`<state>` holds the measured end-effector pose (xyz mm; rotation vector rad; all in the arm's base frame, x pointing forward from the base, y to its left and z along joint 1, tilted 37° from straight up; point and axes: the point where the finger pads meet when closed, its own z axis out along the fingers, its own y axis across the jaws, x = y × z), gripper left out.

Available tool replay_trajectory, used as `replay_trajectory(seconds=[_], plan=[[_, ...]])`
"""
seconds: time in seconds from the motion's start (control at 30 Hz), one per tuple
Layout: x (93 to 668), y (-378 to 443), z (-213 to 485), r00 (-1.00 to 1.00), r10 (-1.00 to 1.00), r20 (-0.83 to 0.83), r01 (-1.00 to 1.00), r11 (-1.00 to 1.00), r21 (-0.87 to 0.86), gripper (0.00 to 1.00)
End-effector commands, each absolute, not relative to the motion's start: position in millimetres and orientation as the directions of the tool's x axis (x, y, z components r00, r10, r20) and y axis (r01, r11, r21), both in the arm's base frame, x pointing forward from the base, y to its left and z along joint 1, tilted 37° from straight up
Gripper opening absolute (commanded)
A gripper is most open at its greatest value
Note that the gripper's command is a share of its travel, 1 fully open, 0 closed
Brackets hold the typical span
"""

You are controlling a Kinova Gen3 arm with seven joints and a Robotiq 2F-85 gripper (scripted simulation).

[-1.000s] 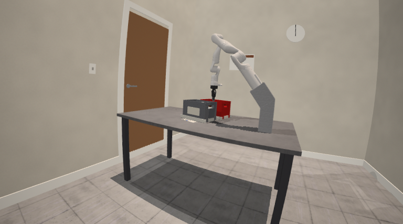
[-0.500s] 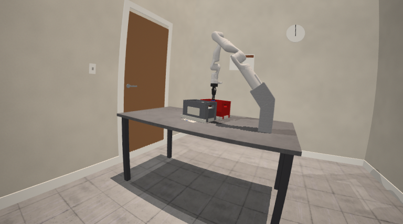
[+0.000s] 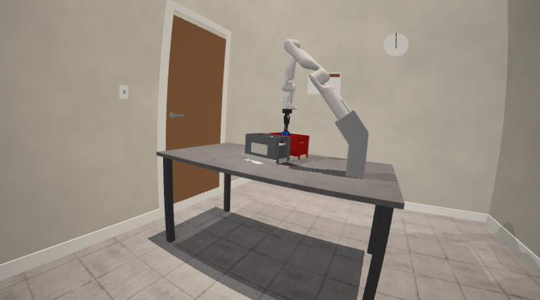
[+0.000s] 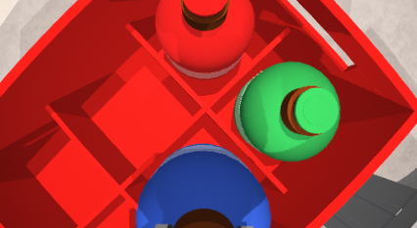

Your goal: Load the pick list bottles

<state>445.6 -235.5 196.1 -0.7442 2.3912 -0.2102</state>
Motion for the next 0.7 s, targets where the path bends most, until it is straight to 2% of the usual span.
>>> replay_trajectory(seconds=[0.0,0.67], plan=[[442.4,-236.2,200.8,-0.65,-0.559,-0.515,-0.46,0.829,-0.319,0.1],[424.3,-237.0,224.6,-0.65,-0.559,-0.515,-0.46,0.829,-0.319,0.1]])
